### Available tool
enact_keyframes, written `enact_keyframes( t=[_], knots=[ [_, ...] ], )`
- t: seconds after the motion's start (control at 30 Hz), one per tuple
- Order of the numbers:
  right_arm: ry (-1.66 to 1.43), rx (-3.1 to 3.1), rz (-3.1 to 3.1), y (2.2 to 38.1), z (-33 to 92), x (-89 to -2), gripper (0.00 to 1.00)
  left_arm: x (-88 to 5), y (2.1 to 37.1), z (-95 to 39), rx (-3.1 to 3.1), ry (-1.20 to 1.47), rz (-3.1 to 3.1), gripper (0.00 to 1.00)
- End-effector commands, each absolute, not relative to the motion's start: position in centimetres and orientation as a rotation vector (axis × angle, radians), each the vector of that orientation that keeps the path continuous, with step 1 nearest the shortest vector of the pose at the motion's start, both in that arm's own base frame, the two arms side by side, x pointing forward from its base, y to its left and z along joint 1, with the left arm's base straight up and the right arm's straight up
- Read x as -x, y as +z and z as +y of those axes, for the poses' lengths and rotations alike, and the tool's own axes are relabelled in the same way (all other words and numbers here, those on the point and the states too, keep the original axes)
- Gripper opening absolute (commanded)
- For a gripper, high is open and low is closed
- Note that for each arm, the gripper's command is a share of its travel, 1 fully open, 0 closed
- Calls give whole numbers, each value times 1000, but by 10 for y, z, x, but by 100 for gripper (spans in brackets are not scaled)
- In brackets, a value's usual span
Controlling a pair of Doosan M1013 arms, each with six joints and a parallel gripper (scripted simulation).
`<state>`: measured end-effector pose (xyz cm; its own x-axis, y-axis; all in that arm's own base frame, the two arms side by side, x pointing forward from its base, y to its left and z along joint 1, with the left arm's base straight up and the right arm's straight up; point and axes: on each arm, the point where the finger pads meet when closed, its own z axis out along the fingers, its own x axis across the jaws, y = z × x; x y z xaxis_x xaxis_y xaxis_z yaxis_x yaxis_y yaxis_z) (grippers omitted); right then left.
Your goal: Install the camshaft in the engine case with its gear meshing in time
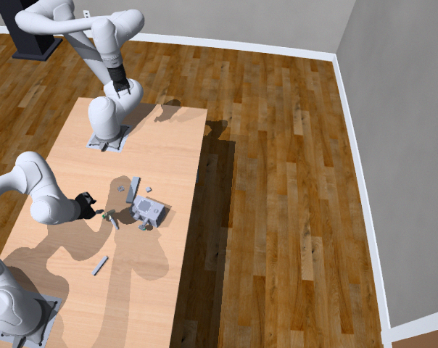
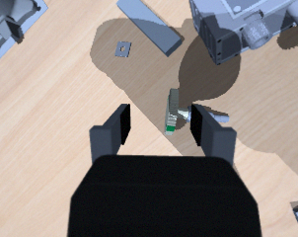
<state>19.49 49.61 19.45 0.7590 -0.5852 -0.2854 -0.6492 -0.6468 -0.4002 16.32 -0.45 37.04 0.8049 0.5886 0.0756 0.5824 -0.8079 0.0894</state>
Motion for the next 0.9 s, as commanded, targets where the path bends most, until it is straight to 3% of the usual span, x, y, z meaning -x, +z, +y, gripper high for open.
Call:
enact_keyframes(
  t=[0.0,0.4,0.87],
  knots=[
    [189,2388,1047,195,495,-190,100,-163,371,-5,-2926,155,950,100],
    [193,2377,1065,194,495,-190,100,-163,371,-5,-2926,155,950,100],
    [196,2381,1067,157,495,-189,100,-163,371,-5,-2926,155,950,100]
  ],
)
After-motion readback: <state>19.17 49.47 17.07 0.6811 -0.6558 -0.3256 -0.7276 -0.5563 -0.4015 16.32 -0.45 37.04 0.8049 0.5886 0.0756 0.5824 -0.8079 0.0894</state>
